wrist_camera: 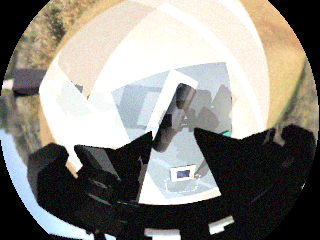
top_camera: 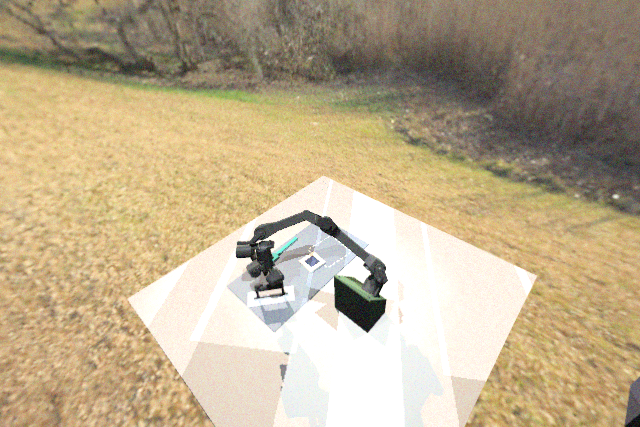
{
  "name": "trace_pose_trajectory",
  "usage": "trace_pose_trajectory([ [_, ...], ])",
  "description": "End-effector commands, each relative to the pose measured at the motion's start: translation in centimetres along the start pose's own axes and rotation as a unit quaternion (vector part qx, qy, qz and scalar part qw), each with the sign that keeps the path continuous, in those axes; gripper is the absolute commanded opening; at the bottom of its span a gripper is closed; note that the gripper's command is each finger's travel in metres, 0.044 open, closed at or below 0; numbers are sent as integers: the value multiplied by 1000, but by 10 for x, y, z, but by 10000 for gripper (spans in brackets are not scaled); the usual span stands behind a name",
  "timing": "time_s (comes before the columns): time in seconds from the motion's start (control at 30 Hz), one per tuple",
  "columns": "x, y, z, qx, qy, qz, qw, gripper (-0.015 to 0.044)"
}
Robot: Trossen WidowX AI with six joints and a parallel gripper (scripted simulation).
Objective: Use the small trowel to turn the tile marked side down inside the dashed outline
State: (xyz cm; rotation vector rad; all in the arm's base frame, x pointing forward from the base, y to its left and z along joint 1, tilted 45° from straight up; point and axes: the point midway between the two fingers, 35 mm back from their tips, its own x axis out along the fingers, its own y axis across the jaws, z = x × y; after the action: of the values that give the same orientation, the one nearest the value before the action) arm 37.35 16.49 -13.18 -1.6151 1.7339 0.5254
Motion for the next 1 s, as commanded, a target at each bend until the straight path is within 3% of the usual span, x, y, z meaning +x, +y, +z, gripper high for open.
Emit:
trace_pose_trajectory([
  [0.0,1,1,0,-74,0,3,997,270],
  [0.47,1,0,1,-312,-1,3,950,270],
  [0.97,1,-1,2,-547,-2,3,837,270],
])
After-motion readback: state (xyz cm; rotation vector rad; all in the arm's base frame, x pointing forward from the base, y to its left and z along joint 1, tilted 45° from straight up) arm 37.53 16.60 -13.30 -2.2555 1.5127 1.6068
